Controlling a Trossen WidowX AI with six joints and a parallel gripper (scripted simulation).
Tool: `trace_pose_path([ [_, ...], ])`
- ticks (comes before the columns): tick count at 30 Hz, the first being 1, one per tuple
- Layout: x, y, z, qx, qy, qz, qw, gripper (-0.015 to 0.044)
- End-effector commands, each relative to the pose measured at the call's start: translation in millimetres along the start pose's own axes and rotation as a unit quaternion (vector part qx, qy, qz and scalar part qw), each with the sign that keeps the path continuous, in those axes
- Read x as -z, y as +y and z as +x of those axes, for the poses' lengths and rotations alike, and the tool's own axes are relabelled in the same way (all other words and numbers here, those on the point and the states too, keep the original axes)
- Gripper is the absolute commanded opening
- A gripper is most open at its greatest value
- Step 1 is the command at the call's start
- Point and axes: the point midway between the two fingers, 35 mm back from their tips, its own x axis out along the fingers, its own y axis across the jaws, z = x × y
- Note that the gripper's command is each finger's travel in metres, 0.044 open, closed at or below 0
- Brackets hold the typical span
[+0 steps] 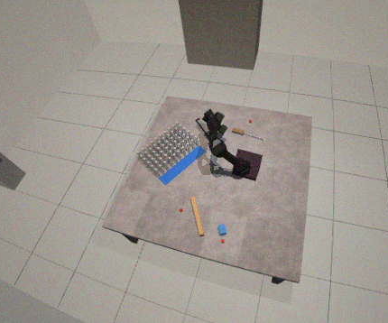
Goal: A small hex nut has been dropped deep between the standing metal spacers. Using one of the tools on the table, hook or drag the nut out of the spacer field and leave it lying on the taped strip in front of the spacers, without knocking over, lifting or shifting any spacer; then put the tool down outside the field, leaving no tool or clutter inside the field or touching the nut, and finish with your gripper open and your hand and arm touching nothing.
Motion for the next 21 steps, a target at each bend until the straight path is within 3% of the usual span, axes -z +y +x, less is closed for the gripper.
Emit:
trace_pose_path([
  [1, -48.1, -41.2, 21.1, 0.087, -0.004, 0.211, 0.973, 0.0440],
  [9, -107.4, -144.3, 52.3, 0.258, -0.031, 0.584, 0.770, 0.0440],
  [21, -111.4, -150.2, 52.7, 0.261, -0.032, 0.591, 0.763, 0.0440],
])
